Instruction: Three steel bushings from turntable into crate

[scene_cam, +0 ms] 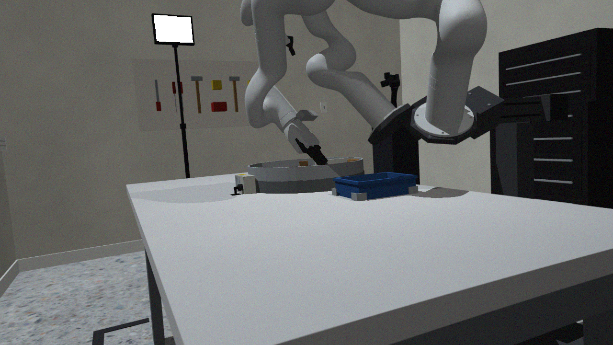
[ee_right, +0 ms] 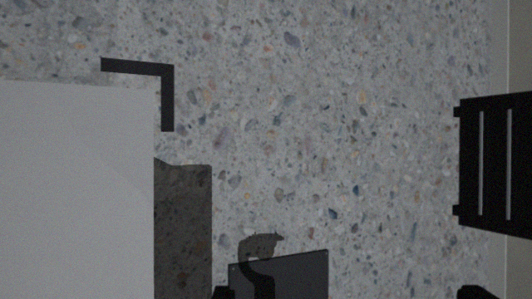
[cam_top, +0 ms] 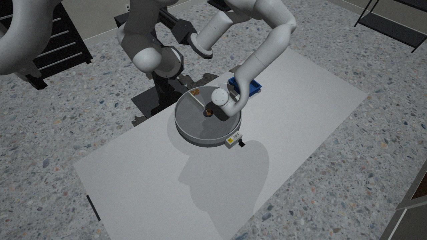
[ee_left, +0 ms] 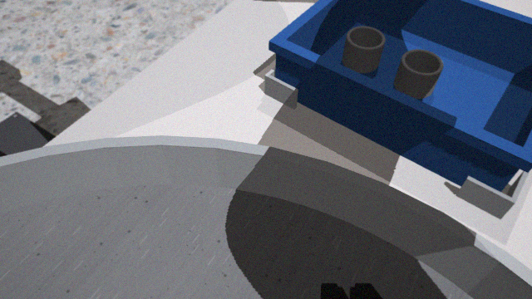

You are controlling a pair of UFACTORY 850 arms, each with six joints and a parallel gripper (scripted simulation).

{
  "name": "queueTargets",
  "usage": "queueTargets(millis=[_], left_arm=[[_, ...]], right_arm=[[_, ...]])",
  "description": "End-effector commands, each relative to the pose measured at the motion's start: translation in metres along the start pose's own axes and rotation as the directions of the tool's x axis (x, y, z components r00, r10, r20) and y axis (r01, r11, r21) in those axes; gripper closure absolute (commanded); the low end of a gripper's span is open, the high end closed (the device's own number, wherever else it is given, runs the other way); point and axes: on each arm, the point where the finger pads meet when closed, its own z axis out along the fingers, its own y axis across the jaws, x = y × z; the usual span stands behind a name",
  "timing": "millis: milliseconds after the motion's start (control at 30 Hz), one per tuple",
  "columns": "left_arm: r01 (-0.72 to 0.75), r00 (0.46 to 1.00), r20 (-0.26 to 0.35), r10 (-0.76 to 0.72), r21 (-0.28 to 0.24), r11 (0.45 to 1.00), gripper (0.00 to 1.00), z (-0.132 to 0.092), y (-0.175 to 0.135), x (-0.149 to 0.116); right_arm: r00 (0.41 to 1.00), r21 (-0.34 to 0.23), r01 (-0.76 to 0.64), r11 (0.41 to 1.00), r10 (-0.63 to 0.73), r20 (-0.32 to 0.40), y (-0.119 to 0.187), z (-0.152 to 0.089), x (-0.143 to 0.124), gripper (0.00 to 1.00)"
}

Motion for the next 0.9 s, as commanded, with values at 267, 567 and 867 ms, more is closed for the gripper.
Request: queueTargets(millis=[267,567,867], left_arm=[[0.0,1.0,0.0,0.0,-0.001,1.0,1.0,-0.011,0.021,-0.012],[0.0,1.0,0.0,0.0,-0.001,1.0,1.0,-0.014,0.026,-0.016],[0.0,1.0,0.0,0.0,-0.001,1.0,1.0,-0.026,0.04,-0.029]], right_arm=[[1.0,0.0,0.0,1.0,0.0,-0.002,0.0,-0.001,0.0,0.0],[1.0,0.0,0.0,1.0,0.0,-0.002,0.0,-0.001,0.0,0.0],[1.0,0.0,0.0,1.0,0.0,-0.002,0.0,-0.001,0.0,0.0]])
